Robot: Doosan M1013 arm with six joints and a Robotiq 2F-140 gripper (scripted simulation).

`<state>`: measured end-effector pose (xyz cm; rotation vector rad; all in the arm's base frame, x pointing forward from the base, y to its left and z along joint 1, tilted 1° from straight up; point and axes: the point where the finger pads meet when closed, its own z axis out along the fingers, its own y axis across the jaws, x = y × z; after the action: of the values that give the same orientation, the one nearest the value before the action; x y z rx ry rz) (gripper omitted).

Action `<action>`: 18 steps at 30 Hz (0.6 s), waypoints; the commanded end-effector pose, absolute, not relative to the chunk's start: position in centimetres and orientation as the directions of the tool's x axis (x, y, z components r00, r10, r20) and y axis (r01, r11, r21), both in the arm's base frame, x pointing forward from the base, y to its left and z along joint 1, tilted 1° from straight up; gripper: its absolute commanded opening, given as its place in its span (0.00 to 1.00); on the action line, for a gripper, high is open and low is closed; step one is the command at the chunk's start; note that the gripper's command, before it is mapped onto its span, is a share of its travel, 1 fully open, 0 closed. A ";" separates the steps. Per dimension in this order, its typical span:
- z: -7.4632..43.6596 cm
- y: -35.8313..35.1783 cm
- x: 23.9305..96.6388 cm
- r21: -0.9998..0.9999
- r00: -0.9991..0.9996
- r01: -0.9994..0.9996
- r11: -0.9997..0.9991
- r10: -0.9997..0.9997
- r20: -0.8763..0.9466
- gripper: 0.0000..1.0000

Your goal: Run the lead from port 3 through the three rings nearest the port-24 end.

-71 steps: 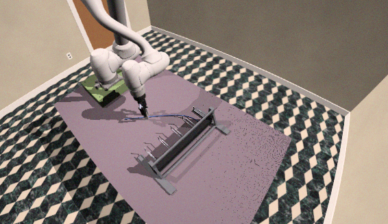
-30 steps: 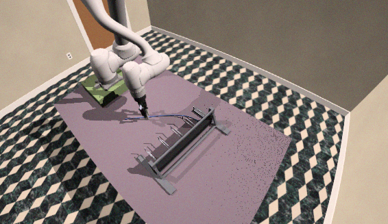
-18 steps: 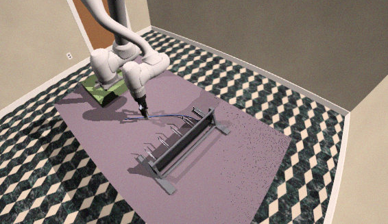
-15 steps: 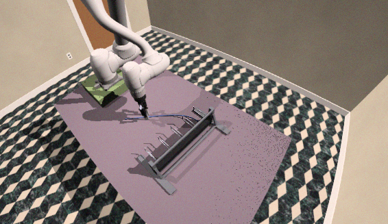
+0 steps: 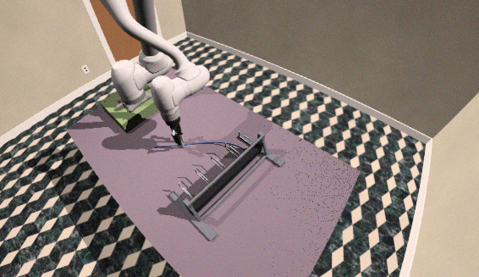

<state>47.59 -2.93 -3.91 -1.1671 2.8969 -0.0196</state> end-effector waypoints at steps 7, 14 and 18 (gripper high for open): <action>-3.9 -2.9 47.6 -0.018 -0.721 -0.693 0.721 -0.693 -0.013 0.20; -3.9 -2.9 47.6 -0.018 -0.721 -0.693 0.721 -0.693 -0.013 0.00; -3.9 -2.9 47.6 -0.018 -0.721 -0.693 0.721 -0.693 -0.013 0.00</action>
<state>47.59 -2.93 -3.91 -1.1671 2.8969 -0.0196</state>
